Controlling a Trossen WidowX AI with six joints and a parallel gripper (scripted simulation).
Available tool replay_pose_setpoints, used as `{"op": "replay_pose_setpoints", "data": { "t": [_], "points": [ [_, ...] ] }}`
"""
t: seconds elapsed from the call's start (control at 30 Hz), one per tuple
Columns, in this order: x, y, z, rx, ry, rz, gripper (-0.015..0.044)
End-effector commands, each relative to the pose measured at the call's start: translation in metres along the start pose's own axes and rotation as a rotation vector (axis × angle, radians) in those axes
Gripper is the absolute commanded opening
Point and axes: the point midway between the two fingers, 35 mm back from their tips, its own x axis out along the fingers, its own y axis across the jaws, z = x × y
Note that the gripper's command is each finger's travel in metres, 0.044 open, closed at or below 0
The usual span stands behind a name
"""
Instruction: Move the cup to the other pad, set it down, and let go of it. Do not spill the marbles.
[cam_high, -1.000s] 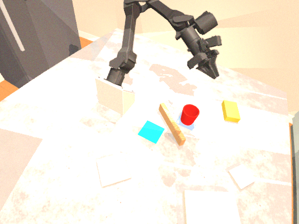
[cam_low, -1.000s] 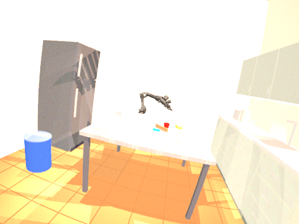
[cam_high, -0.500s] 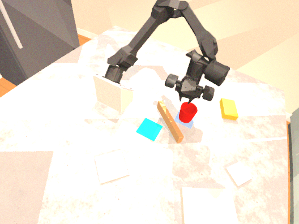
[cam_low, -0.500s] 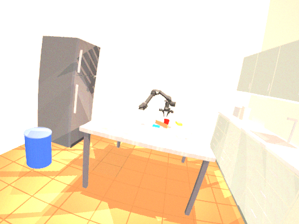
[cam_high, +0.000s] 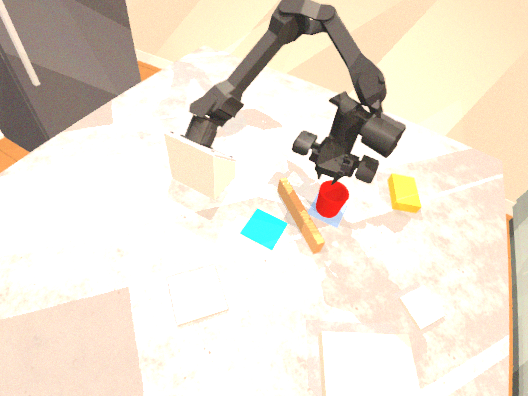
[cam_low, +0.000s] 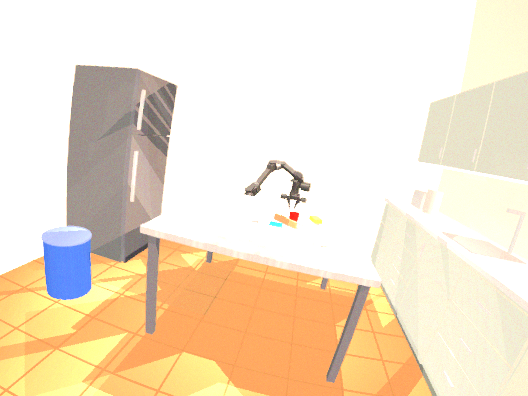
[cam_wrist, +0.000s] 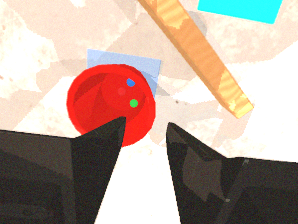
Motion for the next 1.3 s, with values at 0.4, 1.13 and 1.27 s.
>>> {"op": "replay_pose_setpoints", "data": {
  "t": [0.4, 1.13, 1.27],
  "points": [
    [0.028, -0.001, 0.000, 0.007, 0.006, -0.008, 0.0148],
    [0.059, -0.003, -0.002, 0.007, 0.010, -0.008, 0.0148],
    [0.059, -0.003, -0.002, 0.007, 0.010, -0.008, 0.0148]
  ]
}}
